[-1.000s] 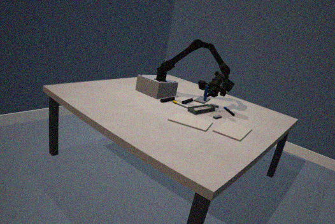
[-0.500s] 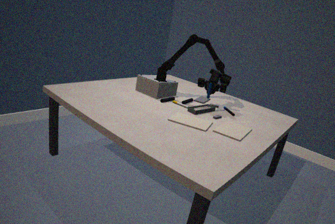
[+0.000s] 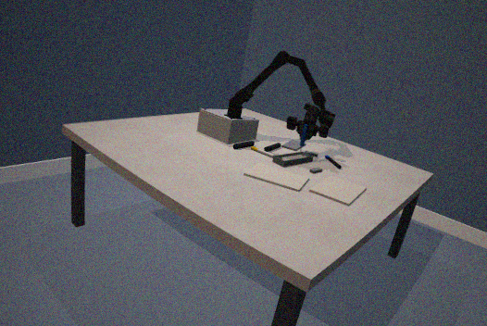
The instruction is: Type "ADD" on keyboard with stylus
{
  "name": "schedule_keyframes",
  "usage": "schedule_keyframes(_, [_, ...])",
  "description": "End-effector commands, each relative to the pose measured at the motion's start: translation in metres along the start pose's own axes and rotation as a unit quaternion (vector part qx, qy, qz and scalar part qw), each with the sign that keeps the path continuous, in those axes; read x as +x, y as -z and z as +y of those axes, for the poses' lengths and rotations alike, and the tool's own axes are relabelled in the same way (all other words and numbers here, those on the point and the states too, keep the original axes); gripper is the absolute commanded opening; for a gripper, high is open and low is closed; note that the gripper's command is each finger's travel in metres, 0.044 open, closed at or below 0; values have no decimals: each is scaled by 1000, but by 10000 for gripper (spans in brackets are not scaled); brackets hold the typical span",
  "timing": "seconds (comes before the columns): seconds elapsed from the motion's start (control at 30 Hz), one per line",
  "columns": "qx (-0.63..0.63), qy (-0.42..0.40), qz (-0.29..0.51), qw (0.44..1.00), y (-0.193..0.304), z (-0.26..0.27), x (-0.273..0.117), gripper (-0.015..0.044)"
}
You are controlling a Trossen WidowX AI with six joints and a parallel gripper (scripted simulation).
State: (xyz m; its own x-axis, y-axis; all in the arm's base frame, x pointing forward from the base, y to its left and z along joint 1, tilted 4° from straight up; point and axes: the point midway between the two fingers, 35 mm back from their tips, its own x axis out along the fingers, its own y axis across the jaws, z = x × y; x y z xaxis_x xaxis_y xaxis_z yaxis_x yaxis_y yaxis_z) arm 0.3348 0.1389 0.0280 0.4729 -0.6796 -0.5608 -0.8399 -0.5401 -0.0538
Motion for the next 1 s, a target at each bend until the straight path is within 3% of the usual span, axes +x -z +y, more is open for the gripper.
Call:
schedule_keyframes(0.0, [-5, -1, 3, 1000, -8, 2, 5, 0])
schedule_keyframes(0.27, [-5, -1, 3, 1000, -17, 2, 11, 0])
schedule_keyframes(0.37, [-5, -1, 3, 1000, -19, 3, 12, 79])
schedule_keyframes(0.97, [-5, -1, 3, 1000, -25, 3, 16, 81])
